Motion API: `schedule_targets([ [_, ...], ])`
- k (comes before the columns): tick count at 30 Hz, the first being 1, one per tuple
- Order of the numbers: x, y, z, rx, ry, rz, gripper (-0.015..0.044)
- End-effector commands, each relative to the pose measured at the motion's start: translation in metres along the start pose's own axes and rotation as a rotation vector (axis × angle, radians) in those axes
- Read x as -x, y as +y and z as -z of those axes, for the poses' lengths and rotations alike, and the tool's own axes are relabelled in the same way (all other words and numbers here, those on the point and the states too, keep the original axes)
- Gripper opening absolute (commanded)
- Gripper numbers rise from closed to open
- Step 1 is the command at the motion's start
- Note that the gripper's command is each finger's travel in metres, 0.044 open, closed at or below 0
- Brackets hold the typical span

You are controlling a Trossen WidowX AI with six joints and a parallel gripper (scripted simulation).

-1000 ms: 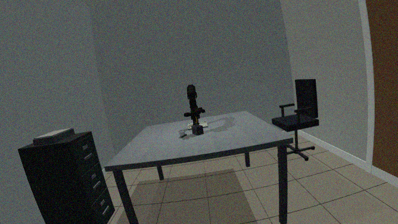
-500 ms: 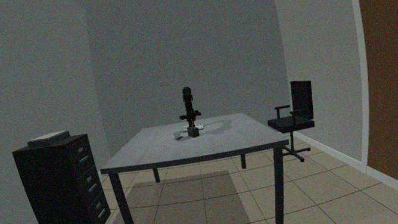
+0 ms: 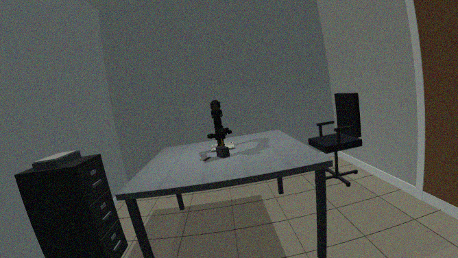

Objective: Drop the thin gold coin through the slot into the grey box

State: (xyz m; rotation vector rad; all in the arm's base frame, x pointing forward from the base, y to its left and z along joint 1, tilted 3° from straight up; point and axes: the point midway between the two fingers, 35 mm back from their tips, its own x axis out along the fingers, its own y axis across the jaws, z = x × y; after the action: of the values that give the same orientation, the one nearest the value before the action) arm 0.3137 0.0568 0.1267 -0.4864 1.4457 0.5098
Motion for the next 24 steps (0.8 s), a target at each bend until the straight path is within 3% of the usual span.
schedule_targets([
  [1,-0.0028,0.0001,0.0002,-0.004,0.001,0.0,0.0],
  [10,-0.0072,0.0002,0.0002,-0.003,0.001,0.0,0.0],
  [16,-0.0049,-0.0001,0.0,0.0,0.0,0.0,0.0157],
  [24,-0.0049,-0.0001,0.0,0.0,0.0,0.0,0.0161],
])
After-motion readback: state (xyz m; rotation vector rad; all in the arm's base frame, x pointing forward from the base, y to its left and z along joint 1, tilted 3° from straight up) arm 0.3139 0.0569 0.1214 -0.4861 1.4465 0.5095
